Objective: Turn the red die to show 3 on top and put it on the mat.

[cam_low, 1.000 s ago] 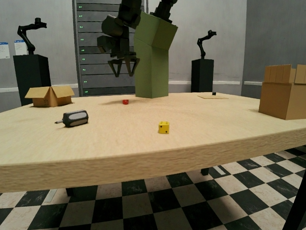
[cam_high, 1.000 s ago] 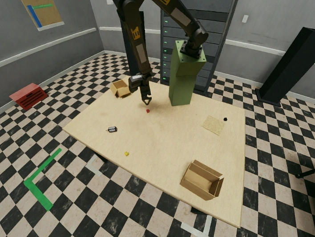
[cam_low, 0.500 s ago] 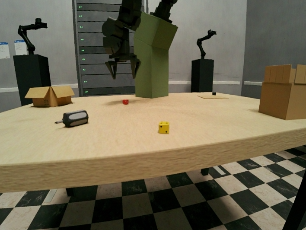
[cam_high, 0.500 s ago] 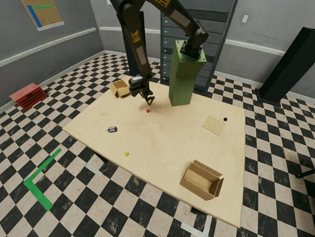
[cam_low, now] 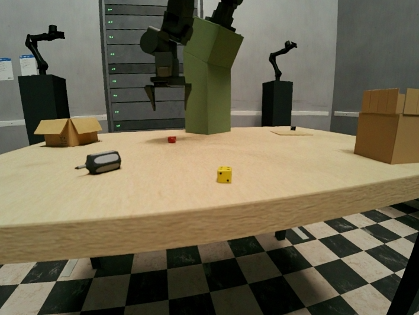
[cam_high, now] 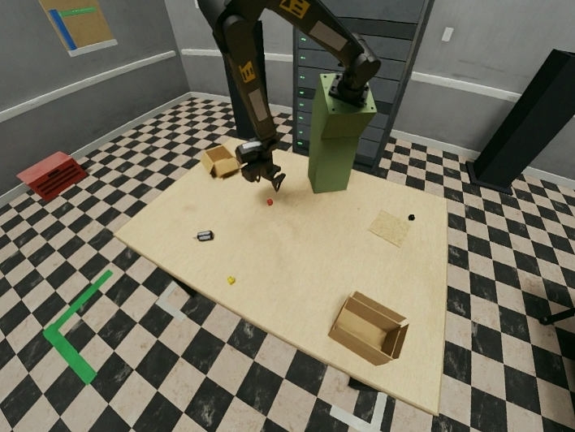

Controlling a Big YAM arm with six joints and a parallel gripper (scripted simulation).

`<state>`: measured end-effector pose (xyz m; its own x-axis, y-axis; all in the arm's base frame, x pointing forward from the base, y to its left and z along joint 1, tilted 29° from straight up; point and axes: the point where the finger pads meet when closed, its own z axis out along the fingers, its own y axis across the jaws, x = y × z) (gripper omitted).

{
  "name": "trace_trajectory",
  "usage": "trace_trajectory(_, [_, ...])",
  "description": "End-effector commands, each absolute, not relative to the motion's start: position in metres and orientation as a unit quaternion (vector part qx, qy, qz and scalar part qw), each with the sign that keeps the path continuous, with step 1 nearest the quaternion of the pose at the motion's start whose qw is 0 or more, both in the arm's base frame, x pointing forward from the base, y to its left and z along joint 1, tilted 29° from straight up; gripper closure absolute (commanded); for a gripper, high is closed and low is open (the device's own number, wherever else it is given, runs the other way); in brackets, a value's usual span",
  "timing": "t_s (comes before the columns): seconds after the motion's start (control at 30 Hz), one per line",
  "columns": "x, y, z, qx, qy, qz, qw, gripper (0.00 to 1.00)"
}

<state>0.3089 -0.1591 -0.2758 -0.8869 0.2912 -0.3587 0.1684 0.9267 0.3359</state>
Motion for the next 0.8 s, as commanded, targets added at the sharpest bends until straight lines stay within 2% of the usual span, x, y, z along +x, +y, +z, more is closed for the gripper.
trace_trajectory(0.0, [0.313,-0.152,-0.28,0.027,0.967,0.133,0.218,0.0])
trace_trajectory(0.77, [0.316,-0.146,-0.291,-0.263,0.931,0.063,0.247,0.0])
